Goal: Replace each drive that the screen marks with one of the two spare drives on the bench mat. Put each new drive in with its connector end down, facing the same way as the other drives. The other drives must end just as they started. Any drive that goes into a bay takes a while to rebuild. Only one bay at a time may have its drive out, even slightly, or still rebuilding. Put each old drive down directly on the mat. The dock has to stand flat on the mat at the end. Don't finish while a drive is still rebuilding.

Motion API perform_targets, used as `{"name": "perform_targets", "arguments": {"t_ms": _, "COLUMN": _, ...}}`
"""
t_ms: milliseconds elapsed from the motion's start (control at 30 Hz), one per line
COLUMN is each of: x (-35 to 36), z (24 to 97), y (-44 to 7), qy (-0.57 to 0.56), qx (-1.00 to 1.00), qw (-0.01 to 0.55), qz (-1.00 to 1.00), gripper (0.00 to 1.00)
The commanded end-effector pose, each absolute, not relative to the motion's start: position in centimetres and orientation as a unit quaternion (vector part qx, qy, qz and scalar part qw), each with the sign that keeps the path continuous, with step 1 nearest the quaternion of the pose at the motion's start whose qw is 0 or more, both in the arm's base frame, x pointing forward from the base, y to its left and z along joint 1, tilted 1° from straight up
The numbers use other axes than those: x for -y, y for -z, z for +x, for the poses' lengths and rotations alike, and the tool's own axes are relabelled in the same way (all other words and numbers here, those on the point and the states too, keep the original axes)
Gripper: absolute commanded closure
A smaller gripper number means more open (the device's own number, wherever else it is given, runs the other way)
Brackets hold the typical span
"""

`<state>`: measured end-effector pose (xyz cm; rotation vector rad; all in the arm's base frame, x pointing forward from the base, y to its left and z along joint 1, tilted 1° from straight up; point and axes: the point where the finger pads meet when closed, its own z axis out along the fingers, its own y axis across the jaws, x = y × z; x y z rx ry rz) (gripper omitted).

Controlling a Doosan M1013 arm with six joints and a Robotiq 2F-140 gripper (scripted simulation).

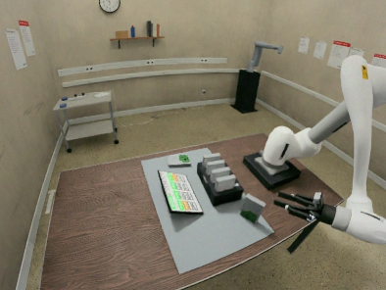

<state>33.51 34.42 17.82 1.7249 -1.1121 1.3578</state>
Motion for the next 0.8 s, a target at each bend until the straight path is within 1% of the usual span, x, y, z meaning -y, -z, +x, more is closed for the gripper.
{"name": "perform_targets", "arguments": {"t_ms": 0, "x": -34.31, "z": 33.53, "y": -17.85, "qy": -0.485, "qx": 0.443, "qw": 0.312, "qz": 0.687, "gripper": 0.60}}
{"name": "perform_targets", "arguments": {"t_ms": 167, "x": -34.39, "z": 33.51, "y": -17.87, "qy": -0.465, "qx": 0.451, "qw": 0.299, "qz": 0.700, "gripper": 0.60}}
{"name": "perform_targets", "arguments": {"t_ms": 533, "x": -34.35, "z": 33.52, "y": -17.85, "qy": -0.453, "qx": 0.456, "qw": 0.292, "qz": 0.708, "gripper": 0.60}}
{"name": "perform_targets", "arguments": {"t_ms": 767, "x": -34.37, "z": 33.51, "y": -17.86, "qy": -0.399, "qx": 0.477, "qw": 0.256, "qz": 0.740, "gripper": 0.60}}
